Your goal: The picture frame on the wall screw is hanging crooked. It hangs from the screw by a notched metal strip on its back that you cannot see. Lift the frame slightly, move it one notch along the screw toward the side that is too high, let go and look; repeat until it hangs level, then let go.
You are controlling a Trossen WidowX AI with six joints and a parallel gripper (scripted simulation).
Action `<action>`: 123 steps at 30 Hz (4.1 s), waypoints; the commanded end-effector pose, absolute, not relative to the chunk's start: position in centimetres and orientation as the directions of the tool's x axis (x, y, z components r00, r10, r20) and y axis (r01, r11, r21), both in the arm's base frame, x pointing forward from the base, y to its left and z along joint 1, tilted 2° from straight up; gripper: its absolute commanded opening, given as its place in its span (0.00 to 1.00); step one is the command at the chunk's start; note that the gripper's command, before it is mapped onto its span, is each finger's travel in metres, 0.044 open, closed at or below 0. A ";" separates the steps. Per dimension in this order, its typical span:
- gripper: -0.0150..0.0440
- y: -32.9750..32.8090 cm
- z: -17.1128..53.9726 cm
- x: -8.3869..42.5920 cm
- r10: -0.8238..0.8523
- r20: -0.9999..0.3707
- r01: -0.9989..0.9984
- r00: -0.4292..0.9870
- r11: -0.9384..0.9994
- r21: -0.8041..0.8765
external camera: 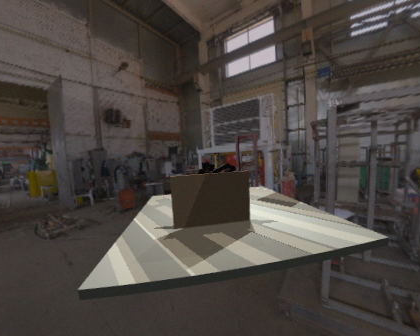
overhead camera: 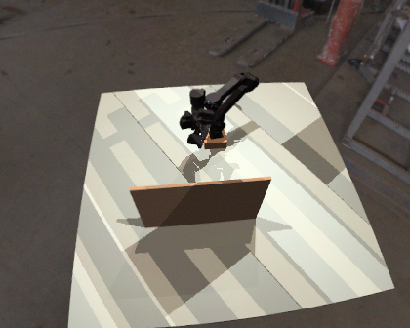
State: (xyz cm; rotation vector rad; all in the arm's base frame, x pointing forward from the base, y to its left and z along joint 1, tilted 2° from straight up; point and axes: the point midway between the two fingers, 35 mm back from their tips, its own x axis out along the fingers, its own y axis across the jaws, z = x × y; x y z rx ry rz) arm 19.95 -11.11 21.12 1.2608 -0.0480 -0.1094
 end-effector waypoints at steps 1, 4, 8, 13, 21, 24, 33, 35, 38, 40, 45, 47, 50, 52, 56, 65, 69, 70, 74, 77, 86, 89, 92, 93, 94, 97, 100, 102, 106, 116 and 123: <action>0.69 -11.0 20.9 20.0 -0.103 -0.028 0.057 0.994 0.299 0.953; 0.69 -11.0 20.9 20.0 -0.103 -0.028 0.057 0.994 0.299 0.953; 0.69 -11.0 20.9 20.0 -0.103 -0.028 0.057 0.994 0.299 0.953; 0.69 -11.0 20.9 20.0 -0.103 -0.028 0.057 0.994 0.299 0.953; 0.69 -11.0 20.9 20.0 -0.103 -0.028 0.057 0.994 0.299 0.953; 0.69 -11.0 20.9 20.0 -0.103 -0.028 0.057 0.994 0.299 0.953; 0.69 -11.0 20.9 20.0 -0.103 -0.028 0.057 0.994 0.299 0.953; 0.69 -11.0 20.9 20.0 -0.103 -0.028 0.057 0.994 0.299 0.953; 0.69 -11.0 20.9 20.0 -0.103 -0.028 0.057 0.994 0.299 0.953; 0.69 -11.0 20.9 20.0 -0.103 -0.028 0.057 0.994 0.299 0.953; 0.69 -11.5 20.7 20.7 -0.108 -0.024 0.056 0.994 0.301 0.952; 0.69 -12.0 20.1 21.7 -0.107 -0.024 0.056 0.994 0.301 0.952; 0.69 -12.4 19.0 23.2 -0.106 -0.024 0.055 0.994 0.300 0.952; 0.69 -12.5 18.2 24.2 -0.104 -0.024 0.054 0.994 0.300 0.952; 0.69 -12.3 16.9 25.7 -0.103 -0.023 0.053 0.994 0.299 0.953; 0.69 -12.4 16.8 25.9 -0.103 -0.023 0.053 0.994 0.299 0.953; 0.69 -12.4 16.8 25.9 -0.103 -0.023 0.053 0.994 0.299 0.953; 0.69 -12.4 16.8 25.9 -0.103 -0.023 0.053 0.994 0.299 0.953; 0.69 -12.5 16.9 26.3 -0.103 -0.023 0.053 0.994 0.299 0.953; 0.69 -12.8 17.1 27.7 -0.103 -0.022 0.052 0.994 0.299 0.953; 0.69 -13.2 16.7 33.9 -0.103 -0.017 0.047 0.995 0.299 0.953; 0.69 -13.2 16.7 33.9 -0.103 -0.017 0.047 0.995 0.299 0.953; 0.69 -13.2 16.7 33.9 -0.103 -0.017 0.047 0.995 0.299 0.953; 0.69 -13.2 16.7 33.9 -0.103 -0.017 0.047 0.995 0.299 0.953; 0.69 -13.2 16.7 33.9 -0.103 -0.017 0.047 0.995 0.299 0.953; 0.69 -13.2 16.7 33.9 -0.103 -0.017 0.047 0.995 0.299 0.953; 0.69 -13.2 16.7 33.9 -0.103 -0.017 0.047 0.995 0.299 0.953; 0.69 -13.2 16.7 33.9 -0.103 -0.017 0.047 0.995 0.299 0.953; 0.69 -13.2 16.7 33.9 -0.103 -0.017 0.047 0.995 0.299 0.953; 0.69 -13.4 16.8 35.3 -0.103 -0.016 0.046 0.995 0.299 0.953; 0.69 -13.5 16.8 36.5 -0.103 -0.015 0.045 0.995 0.299 0.953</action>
